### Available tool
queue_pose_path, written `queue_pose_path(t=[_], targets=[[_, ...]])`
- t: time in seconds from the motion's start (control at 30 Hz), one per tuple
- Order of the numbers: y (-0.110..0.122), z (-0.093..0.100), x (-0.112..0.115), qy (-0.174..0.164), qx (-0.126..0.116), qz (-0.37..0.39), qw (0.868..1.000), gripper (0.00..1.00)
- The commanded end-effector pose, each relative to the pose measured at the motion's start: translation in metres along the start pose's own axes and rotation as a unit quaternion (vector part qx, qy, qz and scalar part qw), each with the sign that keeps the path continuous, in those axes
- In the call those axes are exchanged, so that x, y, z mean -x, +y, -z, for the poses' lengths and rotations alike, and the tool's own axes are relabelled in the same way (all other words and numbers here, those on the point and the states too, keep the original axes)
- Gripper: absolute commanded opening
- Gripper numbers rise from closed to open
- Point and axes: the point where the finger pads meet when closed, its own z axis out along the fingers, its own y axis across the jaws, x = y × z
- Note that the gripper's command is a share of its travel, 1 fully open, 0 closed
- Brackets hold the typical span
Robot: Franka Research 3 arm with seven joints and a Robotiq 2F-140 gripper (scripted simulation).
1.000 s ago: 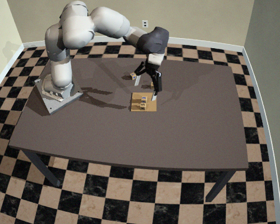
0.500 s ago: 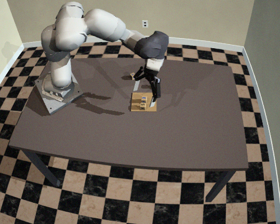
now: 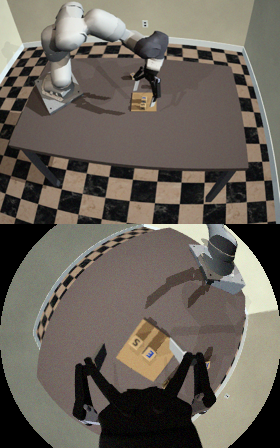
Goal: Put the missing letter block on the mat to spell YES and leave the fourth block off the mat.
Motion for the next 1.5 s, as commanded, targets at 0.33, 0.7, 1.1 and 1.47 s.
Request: queue_pose_path(t=[0.33,0.7,1.1,1.47], targets=[[0.000,0.000,0.000,-0.001,-0.001,0.005,1.000,1.00],[0.000,0.000,0.000,-0.001,-0.001,0.005,1.000,1.00],[0.000,0.000,0.000,-0.001,-0.001,0.005,1.000,1.00],[0.055,0.027,0.032,-0.047,-0.008,-0.006,0.999,1.00]])
